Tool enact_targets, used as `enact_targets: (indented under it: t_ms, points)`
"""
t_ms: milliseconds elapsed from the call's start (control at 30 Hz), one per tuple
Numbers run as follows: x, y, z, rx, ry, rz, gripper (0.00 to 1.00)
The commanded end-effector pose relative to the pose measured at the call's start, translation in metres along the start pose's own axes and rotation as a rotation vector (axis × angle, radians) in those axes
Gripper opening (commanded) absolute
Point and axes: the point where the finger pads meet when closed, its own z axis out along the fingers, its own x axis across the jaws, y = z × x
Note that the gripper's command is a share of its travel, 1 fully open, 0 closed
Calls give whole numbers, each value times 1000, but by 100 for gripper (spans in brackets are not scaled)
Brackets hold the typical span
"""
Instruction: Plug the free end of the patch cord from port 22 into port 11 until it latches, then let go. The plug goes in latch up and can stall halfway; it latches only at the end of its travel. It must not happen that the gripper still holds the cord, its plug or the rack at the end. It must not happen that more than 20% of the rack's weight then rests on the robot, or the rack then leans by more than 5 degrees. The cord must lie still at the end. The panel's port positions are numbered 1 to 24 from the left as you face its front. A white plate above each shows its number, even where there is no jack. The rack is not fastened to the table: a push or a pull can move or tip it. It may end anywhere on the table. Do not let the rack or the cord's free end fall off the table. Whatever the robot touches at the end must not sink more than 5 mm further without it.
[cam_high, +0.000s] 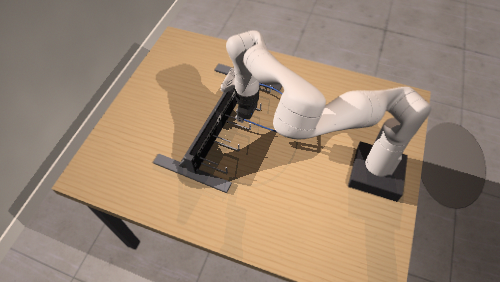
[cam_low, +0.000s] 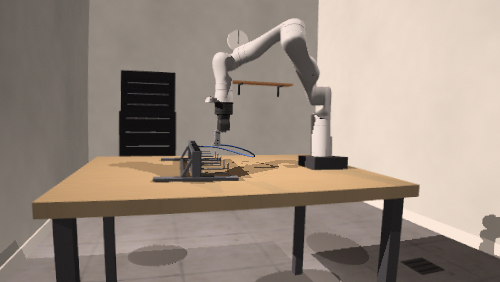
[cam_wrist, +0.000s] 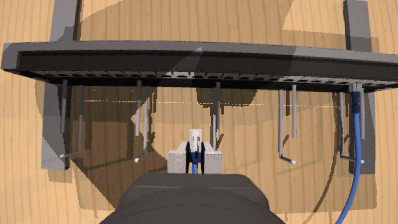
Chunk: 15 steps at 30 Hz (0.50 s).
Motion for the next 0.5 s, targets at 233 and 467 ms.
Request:
enact_targets:
  t_ms: [233, 467]
  points:
    - [1, -10, 9, 0, 2, 1, 0]
    - [1, -18, 17, 0, 2, 1, 0]
